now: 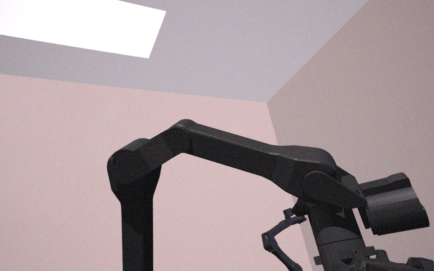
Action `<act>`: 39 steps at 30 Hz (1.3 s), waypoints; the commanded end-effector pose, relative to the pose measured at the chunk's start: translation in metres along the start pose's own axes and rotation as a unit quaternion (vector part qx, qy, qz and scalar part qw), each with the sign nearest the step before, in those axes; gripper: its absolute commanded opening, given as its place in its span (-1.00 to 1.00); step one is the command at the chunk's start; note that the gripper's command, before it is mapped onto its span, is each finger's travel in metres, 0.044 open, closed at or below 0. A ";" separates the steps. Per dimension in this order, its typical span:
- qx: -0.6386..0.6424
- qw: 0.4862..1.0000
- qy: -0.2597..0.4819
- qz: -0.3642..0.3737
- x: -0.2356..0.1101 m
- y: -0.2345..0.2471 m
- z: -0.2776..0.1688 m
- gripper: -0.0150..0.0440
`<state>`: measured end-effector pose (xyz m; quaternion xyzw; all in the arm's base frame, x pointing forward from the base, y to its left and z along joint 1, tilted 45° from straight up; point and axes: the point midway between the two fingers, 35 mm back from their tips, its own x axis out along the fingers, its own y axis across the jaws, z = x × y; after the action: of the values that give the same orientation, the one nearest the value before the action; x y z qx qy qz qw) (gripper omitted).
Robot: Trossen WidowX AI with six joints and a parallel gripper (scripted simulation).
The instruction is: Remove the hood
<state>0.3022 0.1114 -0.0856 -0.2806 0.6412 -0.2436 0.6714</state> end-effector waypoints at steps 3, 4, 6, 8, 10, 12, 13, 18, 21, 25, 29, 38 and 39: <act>-0.004 1.000 0.000 -0.002 0.003 0.000 -0.001 -0.49; -0.004 1.000 0.000 -0.002 0.003 0.000 -0.001 -0.49; -0.004 1.000 0.000 -0.002 0.004 0.000 -0.001 -0.49; -0.004 1.000 0.000 -0.002 0.005 0.000 -0.001 -0.49; -0.004 1.000 0.000 -0.002 0.006 0.000 -0.001 -0.49; -0.004 1.000 0.000 -0.002 0.007 -0.001 -0.001 -0.49; -0.004 1.000 0.000 -0.002 0.008 -0.001 -0.001 -0.49; -0.004 1.000 -0.001 -0.002 0.010 -0.001 -0.001 -0.49; -0.004 1.000 -0.001 -0.002 0.012 -0.001 -0.001 -0.49; -0.004 1.000 -0.001 -0.002 0.014 -0.001 -0.001 -0.49; -0.004 1.000 -0.001 -0.002 0.016 -0.001 -0.001 -0.49; -0.004 1.000 -0.001 -0.002 0.020 -0.001 -0.001 -0.49; -0.004 1.000 -0.001 -0.002 0.020 -0.001 -0.001 -0.49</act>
<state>0.3031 0.0987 -0.0984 -0.2811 0.6411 -0.2438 0.6712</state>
